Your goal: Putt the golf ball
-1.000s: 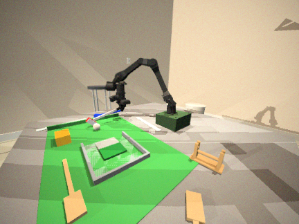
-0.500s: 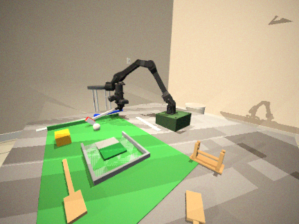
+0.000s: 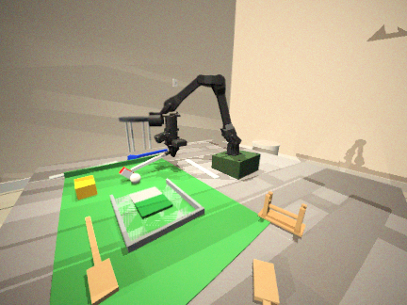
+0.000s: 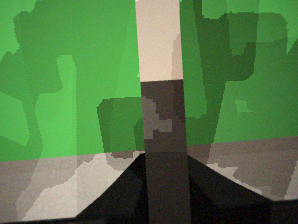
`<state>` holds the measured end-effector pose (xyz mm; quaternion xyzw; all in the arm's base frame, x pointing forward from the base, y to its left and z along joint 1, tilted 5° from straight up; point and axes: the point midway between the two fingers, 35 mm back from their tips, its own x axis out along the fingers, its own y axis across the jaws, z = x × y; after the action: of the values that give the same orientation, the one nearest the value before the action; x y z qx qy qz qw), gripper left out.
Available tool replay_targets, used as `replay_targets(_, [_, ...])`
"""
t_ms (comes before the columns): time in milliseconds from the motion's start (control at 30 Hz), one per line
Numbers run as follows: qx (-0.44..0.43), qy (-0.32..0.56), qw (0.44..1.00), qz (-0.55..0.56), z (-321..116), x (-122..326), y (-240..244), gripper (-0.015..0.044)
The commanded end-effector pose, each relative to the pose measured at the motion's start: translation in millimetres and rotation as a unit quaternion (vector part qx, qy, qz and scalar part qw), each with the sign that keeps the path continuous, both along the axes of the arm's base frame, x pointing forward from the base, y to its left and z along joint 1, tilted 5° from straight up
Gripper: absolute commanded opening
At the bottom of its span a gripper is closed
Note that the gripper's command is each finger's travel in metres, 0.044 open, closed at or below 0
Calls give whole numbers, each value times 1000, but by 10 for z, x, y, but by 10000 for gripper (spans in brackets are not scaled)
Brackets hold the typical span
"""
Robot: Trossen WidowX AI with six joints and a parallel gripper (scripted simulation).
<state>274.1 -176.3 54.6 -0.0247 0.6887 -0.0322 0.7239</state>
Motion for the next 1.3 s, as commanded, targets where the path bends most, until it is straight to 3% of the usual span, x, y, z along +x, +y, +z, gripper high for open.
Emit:
replay_targets(0, [-7,-4,1000,-10,-7,-51,108,0])
replay_targets(433, [-7,-4,1000,-10,582,-82,160,0])
replay_targets(1267, [-3,0,1000,-8,501,-87,165,0])
